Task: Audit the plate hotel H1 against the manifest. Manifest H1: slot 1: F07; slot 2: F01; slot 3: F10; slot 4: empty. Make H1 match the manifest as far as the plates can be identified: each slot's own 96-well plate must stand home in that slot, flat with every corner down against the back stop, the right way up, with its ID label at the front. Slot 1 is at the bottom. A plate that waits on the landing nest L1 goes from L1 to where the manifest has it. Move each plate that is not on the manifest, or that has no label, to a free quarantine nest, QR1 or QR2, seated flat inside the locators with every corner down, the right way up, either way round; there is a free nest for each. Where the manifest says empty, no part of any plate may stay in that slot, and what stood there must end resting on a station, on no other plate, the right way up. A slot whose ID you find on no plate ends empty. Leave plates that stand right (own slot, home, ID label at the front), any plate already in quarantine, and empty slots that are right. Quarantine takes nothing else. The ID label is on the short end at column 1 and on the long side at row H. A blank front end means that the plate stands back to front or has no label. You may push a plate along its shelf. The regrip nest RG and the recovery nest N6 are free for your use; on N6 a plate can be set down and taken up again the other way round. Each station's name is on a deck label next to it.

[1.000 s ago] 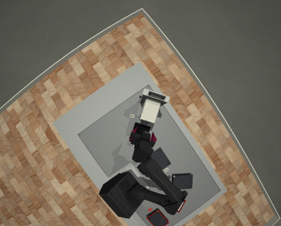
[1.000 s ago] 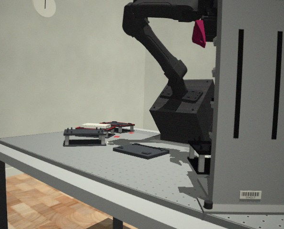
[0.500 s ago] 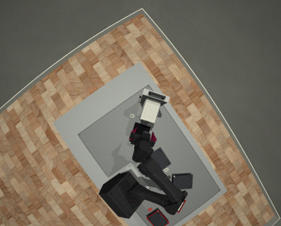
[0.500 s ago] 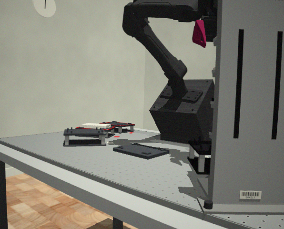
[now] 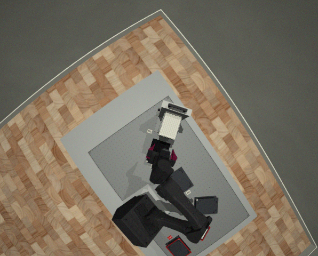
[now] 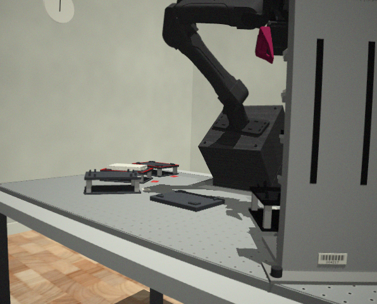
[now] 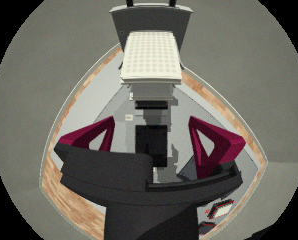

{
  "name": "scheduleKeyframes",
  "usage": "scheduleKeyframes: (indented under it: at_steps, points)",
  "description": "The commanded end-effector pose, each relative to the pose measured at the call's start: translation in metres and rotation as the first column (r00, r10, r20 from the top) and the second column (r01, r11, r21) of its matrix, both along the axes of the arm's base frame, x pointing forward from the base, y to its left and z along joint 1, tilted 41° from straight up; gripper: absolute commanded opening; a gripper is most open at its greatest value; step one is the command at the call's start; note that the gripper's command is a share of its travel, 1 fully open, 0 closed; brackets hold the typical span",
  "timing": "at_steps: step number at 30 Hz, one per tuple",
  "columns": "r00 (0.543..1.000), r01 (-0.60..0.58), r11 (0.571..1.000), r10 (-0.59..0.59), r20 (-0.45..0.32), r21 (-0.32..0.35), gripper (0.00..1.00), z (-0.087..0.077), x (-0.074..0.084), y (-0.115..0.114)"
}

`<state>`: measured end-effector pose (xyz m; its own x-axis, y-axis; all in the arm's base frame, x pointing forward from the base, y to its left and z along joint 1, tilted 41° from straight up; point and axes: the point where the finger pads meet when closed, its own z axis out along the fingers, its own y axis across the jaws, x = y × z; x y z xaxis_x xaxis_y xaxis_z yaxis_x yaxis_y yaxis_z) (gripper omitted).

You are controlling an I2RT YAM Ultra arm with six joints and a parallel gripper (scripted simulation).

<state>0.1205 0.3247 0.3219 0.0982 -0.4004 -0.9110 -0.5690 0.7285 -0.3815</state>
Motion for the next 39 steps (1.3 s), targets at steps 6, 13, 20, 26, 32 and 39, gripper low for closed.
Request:
scheduleKeyframes:
  at_steps: [6,13,20,26,32,39]
  points:
    - [1.000,-0.004,1.000,0.004,0.000,0.010,1.00,0.0032,-0.0010,0.0004]
    - [1.000,-0.004,1.000,0.004,0.000,0.010,1.00,0.0032,-0.0010,0.0004]
    - [1.000,-0.004,1.000,0.004,0.000,0.010,1.00,0.0032,-0.0010,0.0004]
    - [1.000,-0.004,1.000,0.004,0.000,0.010,1.00,0.0032,-0.0010,0.0004]
    - [1.000,-0.004,1.000,0.004,0.000,0.010,1.00,0.0032,-0.0010,0.0004]
    - [1.000,-0.003,1.000,0.003,-0.001,0.010,1.00,-0.0032,-0.0068,-0.0074]
